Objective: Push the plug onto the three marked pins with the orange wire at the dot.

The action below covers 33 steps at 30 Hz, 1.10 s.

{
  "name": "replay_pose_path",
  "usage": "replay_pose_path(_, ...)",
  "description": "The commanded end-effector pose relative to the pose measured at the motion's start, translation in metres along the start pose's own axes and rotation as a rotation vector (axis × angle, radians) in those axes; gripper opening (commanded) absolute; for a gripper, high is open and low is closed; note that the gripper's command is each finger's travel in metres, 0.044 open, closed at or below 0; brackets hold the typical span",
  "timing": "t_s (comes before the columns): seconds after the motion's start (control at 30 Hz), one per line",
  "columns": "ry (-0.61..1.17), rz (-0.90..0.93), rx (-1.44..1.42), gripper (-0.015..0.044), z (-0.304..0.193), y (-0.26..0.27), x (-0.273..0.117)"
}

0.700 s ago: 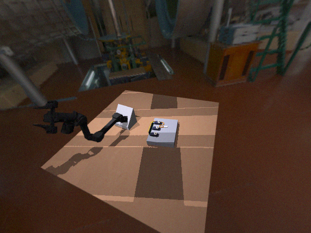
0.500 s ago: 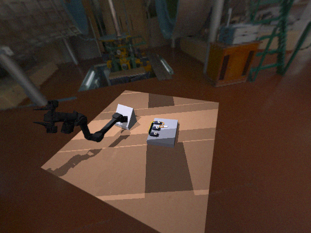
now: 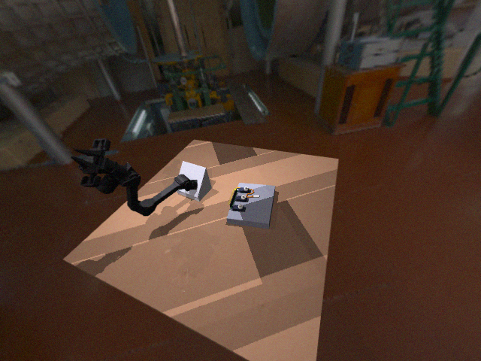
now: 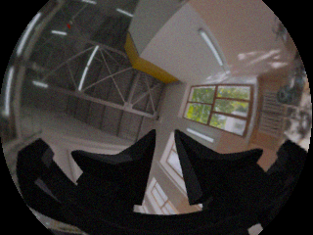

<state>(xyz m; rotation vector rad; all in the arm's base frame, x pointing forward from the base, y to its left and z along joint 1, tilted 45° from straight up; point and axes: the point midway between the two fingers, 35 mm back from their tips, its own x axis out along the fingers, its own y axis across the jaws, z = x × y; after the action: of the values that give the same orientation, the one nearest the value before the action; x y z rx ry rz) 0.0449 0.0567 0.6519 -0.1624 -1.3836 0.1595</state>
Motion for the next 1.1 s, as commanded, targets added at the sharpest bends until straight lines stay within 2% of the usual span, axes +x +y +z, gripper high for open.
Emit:
replay_pose_path(0.0, 0.063, 0.058, 0.005, 0.0115, -0.022, 0.021, -0.005)
replay_pose_path(0.53, 0.405, 0.194, 0.018, 0.0115, -0.129, 0.070, -0.049)
replay_pose_path(1.07, 0.816, 0.158, 0.064, 0.0115, -0.237, 0.066, -0.129)
